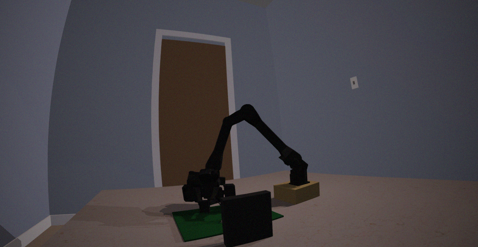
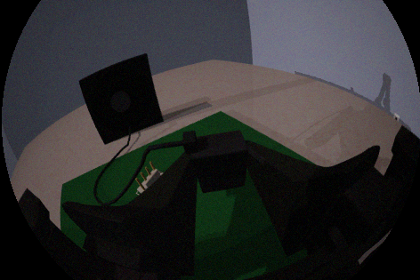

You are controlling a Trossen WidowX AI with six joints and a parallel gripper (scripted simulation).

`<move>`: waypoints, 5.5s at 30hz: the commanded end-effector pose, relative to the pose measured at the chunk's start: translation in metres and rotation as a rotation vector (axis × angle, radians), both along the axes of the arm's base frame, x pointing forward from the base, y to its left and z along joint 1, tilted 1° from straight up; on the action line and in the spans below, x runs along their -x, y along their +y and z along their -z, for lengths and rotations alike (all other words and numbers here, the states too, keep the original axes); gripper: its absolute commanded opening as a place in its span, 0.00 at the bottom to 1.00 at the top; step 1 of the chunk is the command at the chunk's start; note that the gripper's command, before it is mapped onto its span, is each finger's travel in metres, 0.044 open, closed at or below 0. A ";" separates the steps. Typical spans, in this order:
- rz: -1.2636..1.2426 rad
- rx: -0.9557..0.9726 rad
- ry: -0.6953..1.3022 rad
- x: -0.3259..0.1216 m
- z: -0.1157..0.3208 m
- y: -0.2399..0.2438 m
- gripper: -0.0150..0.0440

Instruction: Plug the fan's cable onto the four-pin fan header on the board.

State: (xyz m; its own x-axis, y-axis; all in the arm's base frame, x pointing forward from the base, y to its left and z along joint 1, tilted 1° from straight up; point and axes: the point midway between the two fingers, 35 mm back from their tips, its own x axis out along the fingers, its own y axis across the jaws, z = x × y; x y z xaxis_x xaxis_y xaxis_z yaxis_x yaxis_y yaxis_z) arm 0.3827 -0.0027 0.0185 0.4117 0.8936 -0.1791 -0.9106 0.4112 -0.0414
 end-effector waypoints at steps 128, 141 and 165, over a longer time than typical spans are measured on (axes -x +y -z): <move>0.011 0.018 0.011 0.004 0.021 -0.015 0.60; 0.016 0.036 0.020 0.014 0.012 -0.039 0.60; 0.001 0.009 0.008 0.038 -0.032 -0.080 0.60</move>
